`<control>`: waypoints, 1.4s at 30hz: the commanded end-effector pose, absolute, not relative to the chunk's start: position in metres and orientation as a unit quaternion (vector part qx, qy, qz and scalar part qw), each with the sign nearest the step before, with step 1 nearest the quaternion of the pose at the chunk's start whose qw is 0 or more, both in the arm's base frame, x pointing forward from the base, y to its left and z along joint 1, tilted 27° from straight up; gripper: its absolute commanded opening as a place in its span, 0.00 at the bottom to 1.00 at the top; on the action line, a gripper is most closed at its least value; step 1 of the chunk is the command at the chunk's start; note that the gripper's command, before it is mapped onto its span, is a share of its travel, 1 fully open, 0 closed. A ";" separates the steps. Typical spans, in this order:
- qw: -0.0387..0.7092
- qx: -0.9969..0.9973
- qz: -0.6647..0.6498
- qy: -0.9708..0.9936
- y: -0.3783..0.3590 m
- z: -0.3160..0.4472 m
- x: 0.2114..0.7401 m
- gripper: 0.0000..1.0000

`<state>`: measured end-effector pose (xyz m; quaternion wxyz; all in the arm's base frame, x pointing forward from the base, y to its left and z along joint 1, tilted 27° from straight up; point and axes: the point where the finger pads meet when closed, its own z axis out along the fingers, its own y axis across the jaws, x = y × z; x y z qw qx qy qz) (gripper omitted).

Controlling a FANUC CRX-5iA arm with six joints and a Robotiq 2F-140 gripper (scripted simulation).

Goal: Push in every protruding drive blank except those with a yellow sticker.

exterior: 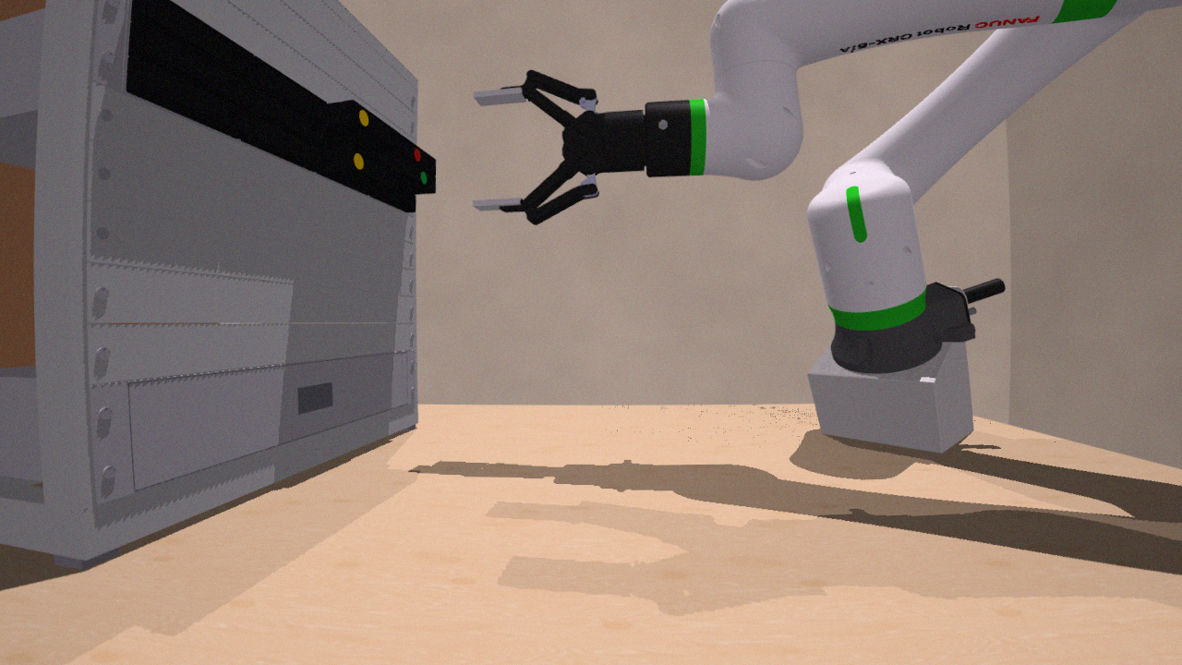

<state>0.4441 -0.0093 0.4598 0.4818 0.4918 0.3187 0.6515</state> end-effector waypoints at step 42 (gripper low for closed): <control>0.483 0.491 0.652 0.318 0.055 0.499 0.508 1.00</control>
